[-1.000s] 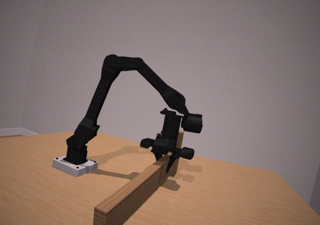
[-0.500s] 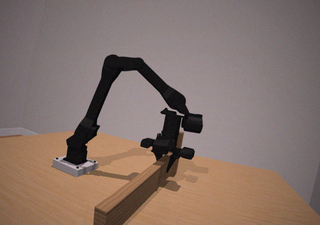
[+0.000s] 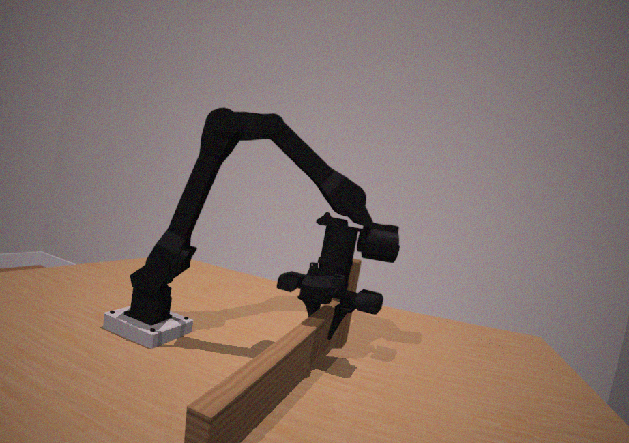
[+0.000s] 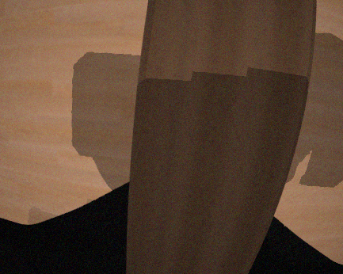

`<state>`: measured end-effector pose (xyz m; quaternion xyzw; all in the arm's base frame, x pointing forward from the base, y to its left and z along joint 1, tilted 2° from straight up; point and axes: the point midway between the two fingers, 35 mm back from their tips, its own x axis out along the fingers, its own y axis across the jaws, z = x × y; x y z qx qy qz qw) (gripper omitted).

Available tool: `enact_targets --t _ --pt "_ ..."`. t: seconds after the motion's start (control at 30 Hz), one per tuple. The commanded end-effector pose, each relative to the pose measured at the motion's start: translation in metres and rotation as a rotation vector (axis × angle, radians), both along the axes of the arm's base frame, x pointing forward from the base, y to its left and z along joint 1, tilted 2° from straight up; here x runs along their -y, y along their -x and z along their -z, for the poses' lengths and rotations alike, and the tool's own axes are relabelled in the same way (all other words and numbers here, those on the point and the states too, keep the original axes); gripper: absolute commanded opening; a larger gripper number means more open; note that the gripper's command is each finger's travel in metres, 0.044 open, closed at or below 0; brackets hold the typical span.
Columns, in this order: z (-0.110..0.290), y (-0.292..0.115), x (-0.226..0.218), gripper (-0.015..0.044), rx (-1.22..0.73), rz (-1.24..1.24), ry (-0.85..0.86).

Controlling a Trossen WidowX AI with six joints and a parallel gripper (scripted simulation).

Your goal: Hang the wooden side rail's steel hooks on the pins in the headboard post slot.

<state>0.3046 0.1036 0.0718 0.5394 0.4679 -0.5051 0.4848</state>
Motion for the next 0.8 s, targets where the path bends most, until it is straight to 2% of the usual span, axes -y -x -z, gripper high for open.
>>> enact_targets --t 0.0,0.77 --pt "-0.0039 -0.0036 -0.0018 0.0000 0.012 0.005 -0.004" --pt "-0.0031 -0.0033 -0.0031 0.0000 0.012 0.005 -0.004"
